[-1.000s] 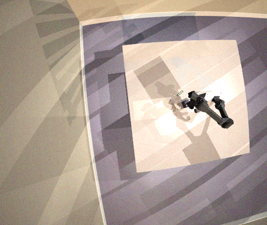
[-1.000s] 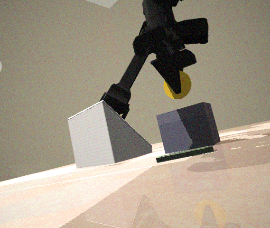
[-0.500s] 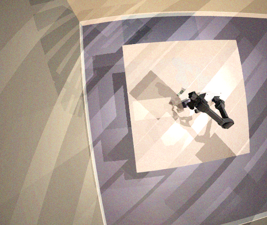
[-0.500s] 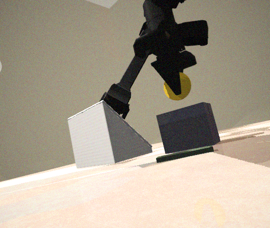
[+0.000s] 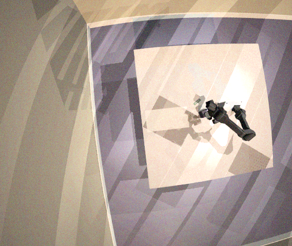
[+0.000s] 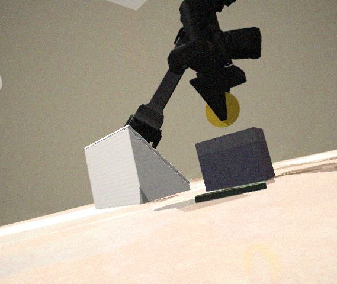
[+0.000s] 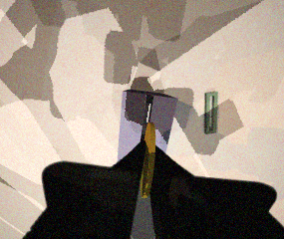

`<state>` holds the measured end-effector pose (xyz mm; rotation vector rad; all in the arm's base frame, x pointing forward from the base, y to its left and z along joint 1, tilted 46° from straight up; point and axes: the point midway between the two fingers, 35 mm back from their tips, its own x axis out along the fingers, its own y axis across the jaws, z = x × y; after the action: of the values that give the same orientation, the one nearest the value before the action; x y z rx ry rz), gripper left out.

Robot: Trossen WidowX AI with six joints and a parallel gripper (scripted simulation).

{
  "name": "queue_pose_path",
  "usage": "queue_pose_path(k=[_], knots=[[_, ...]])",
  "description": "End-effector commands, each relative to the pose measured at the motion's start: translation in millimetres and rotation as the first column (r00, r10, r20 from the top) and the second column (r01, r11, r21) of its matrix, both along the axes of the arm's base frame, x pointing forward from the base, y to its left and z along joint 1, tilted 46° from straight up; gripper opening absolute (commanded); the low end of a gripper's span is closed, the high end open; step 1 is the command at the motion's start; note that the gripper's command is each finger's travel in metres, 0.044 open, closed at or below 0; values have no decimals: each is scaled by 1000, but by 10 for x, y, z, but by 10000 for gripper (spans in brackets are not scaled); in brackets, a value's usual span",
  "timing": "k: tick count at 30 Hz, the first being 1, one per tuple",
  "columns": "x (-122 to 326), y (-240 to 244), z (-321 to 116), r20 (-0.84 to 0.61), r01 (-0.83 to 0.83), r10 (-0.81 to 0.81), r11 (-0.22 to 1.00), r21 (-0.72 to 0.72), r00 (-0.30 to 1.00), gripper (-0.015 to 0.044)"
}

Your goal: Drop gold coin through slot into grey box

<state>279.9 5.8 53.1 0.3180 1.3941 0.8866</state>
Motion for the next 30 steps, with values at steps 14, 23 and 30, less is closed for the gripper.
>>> queue_pose_path(k=[14, 23, 30], knots=[[-17, 65, -50, -5, 4, -4, 1000, 4, 1000, 0], [-17, 91, -77, -4, 4, -4, 1000, 5, 1000, 0], [-19, 110, -97, -5, 5, -5, 1000, 5, 1000, 0]])
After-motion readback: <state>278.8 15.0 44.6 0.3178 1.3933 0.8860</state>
